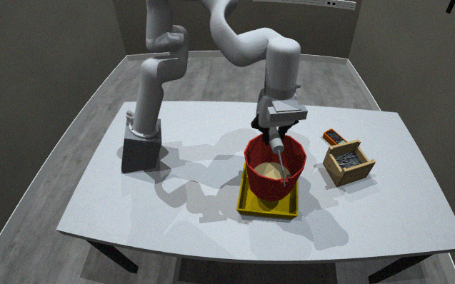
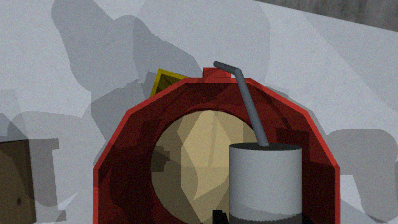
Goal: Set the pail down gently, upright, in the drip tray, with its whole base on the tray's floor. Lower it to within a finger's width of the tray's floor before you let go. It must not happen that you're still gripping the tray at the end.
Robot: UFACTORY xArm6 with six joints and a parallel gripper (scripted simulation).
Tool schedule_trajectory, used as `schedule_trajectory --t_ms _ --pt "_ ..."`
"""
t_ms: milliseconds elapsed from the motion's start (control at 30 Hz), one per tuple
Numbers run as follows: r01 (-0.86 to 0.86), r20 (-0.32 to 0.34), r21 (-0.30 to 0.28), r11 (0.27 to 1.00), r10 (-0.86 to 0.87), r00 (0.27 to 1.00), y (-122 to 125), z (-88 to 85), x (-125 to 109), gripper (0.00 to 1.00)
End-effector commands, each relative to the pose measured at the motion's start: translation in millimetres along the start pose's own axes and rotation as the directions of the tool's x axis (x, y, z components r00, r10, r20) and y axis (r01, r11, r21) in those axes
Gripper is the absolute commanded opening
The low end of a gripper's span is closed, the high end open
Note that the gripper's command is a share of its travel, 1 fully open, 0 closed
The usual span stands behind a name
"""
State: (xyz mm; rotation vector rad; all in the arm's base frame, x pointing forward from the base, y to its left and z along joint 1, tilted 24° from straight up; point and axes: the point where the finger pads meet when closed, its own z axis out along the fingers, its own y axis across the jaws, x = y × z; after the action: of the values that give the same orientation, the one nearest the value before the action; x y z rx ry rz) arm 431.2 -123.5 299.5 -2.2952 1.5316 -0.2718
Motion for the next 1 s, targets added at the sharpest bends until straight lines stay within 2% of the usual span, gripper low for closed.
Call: schedule_trajectory --t_ms 0,967 --pt "0.001 -0.005 0.004 1.0 -0.001 1.0 -2 2.2 1 0.0" --pt "0.001 -0.005 0.004 1.0 -0.001 1.0 -2 32.9 1 0.0"
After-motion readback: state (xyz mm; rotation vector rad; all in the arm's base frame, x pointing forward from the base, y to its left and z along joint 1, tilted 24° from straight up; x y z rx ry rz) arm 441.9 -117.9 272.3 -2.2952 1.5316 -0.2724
